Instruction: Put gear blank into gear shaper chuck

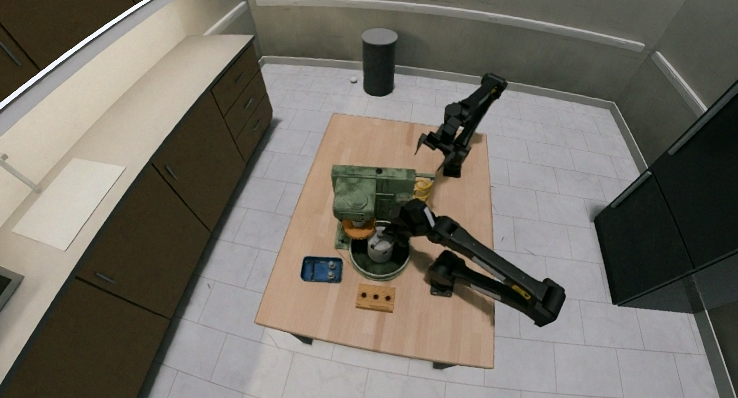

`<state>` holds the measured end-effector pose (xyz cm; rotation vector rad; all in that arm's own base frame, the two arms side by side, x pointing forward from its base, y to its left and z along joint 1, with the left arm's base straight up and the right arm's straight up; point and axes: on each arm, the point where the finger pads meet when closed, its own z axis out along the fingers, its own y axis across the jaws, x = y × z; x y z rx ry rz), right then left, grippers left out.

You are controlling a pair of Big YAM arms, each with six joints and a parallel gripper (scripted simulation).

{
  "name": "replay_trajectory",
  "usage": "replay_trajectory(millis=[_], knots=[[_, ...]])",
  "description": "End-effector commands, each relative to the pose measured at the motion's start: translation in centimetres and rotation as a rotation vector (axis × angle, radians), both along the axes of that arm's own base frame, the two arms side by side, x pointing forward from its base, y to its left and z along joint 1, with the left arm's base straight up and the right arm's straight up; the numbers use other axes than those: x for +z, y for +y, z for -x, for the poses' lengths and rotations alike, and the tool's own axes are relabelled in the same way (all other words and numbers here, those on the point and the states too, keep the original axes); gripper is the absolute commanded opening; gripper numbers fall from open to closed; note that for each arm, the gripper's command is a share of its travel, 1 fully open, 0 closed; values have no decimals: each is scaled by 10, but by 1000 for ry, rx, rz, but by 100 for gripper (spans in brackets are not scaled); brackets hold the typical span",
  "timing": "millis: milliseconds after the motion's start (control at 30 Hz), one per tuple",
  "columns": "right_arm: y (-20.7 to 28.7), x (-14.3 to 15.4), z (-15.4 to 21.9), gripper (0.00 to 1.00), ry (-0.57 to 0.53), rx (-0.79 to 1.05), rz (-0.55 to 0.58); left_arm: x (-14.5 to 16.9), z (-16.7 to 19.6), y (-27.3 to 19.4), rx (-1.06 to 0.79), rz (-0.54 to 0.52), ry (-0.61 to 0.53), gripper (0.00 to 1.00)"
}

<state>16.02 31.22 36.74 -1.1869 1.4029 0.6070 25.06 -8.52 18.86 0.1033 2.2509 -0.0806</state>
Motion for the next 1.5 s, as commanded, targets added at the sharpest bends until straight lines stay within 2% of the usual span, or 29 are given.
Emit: replay_trajectory(millis=[0,467,600,733,1200,1367,1400,1467], knots=[[1,19,-1,100,-14,-1,-30,-9,-4,1,5,-3,-2,0],[1,19,-1,100,-14,-1,-30,-29,-5,1,6,-1,-4,0],[1,19,-1,100,-14,-1,-30,20,-13,-3,6,14,-29,0],[1,19,-1,100,-14,-1,-30,44,-11,-3,5,4,-6,0],[1,19,-1,100,-14,-1,-30,53,-10,-3,4,11,-19,0],[1,19,-1,100,-14,-1,-30,54,-14,4,-70,-113,2,57],[1,19,-1,100,-14,-1,-30,56,-15,7,-92,-146,12,60],[1,19,-1,100,-14,-1,-30,59,-18,14,-128,-193,45,60]])
